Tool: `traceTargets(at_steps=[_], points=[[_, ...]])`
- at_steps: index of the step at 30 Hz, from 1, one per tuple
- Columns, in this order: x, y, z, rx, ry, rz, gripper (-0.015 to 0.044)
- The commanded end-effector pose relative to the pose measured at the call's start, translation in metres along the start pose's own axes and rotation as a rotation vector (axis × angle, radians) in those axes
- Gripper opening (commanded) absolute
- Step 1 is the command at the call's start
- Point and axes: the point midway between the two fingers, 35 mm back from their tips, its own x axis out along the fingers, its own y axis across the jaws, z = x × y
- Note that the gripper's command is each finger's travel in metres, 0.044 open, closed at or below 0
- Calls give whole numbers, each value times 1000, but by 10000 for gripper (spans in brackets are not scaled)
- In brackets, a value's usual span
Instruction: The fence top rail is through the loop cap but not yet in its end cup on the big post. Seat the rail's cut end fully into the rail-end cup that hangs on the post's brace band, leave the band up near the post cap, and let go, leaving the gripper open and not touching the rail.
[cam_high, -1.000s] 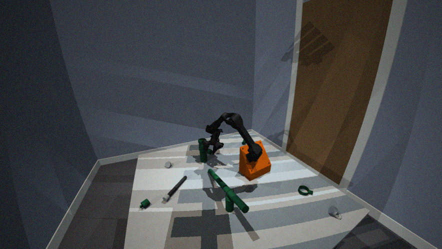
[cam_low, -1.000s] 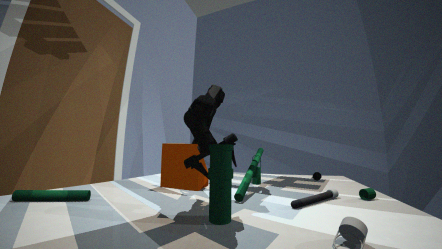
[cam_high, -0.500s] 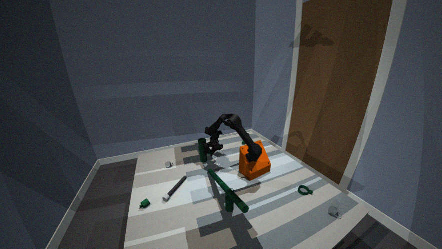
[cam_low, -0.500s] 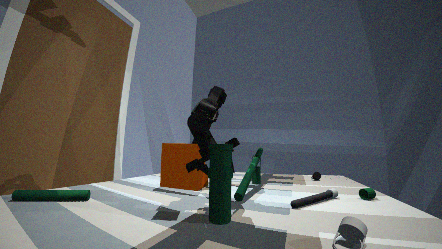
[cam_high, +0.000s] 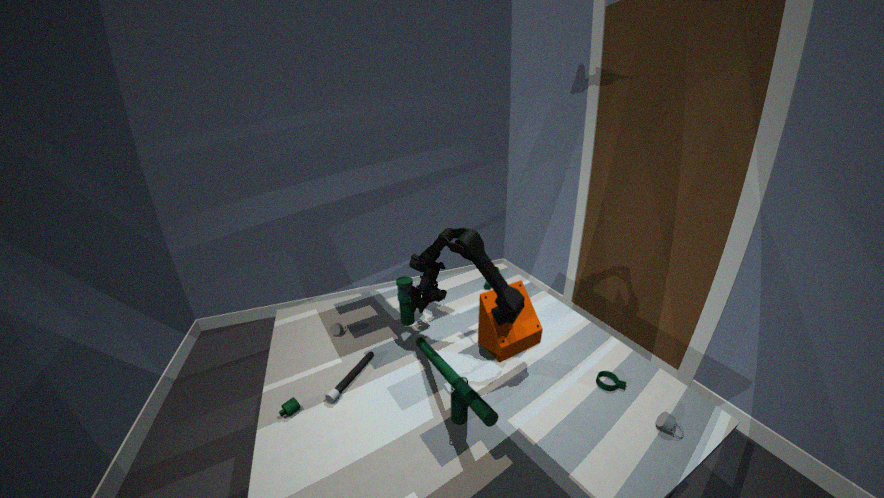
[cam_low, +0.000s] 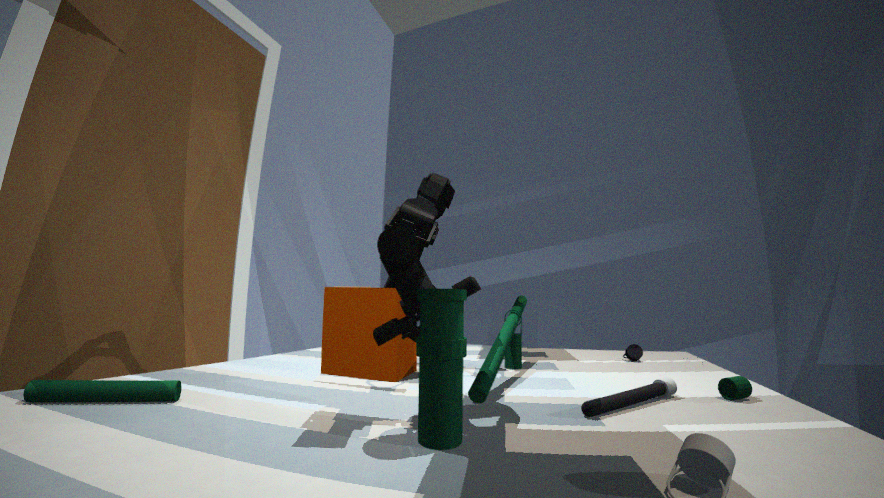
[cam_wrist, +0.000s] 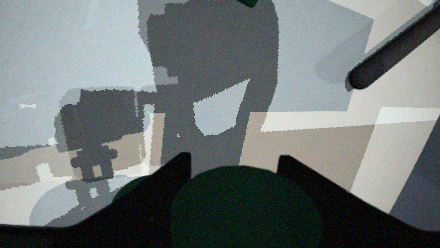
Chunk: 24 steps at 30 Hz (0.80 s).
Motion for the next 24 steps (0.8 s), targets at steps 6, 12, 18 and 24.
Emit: traceTargets(at_steps=[6,12,18,24], points=[[3,-5,1,43,22,-2,0],[5,-8,0,76,41,-3,0],[8,-12,0,116,64,-3,0],[9,-14,0,142,78,-3,0]])
